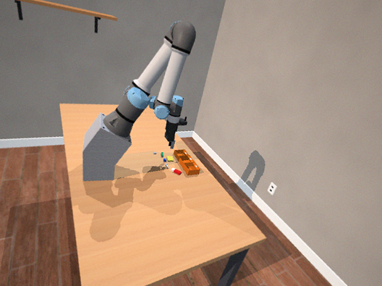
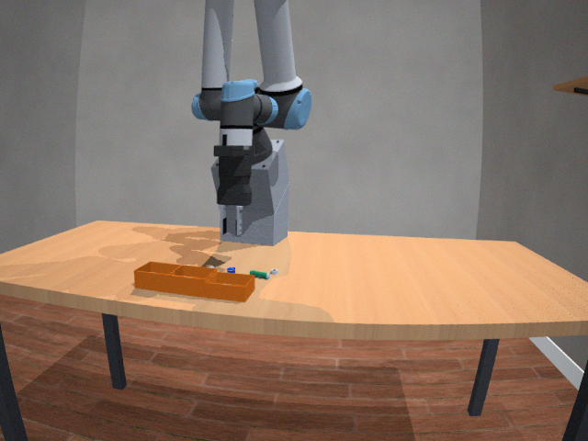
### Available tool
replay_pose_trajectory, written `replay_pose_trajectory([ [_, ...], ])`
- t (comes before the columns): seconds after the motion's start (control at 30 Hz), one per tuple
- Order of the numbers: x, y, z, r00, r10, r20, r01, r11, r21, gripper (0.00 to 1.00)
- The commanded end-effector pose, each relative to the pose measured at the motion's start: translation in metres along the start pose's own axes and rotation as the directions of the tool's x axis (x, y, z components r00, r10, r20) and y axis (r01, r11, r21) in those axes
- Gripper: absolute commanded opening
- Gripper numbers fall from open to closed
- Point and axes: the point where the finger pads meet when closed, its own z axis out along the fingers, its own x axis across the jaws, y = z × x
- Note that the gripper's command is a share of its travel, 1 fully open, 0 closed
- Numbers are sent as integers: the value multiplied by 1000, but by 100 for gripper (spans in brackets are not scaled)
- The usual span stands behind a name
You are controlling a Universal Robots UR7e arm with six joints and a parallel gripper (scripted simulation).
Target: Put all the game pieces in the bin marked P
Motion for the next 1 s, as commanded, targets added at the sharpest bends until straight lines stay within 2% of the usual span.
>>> replay_pose_trajectory([
  [0.0, 23, 37, 21, 1000, -1, -1, 1, 1000, 19, 64],
  [0.9, 23, 37, 21, 1000, -1, -1, 1, 1000, 19, 64],
  [0.97, 24, 38, 22, 995, 98, 1, -98, 995, 19, 64],
])
